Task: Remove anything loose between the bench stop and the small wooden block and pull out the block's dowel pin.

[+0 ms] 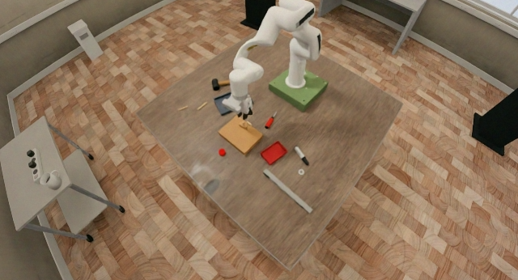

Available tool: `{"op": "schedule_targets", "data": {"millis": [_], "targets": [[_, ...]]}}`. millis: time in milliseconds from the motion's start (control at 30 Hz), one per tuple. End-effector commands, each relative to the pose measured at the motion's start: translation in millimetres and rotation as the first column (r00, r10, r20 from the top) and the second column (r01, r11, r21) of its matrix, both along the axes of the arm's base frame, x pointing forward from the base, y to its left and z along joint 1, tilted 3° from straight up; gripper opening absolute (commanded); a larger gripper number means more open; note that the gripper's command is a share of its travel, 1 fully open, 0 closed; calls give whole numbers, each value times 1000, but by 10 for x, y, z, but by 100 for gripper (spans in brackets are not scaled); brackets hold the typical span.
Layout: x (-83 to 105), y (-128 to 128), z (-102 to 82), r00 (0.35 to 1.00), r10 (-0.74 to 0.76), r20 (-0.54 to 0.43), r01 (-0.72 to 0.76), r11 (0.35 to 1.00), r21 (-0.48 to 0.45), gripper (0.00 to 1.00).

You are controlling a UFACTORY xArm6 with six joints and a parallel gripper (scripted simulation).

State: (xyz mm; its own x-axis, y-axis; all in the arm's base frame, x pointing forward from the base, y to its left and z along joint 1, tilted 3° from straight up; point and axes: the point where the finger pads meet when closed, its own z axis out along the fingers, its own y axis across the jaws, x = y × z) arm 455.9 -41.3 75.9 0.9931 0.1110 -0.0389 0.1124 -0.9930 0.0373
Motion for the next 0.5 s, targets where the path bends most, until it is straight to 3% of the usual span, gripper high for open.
{"op": "schedule_targets", "data": {"millis": [0,467], "targets": [[23,-1,22,1000,0,7,0,1000,0,28],[21,-4,-31,1000,1,7,-1,1000,0,28]]}}
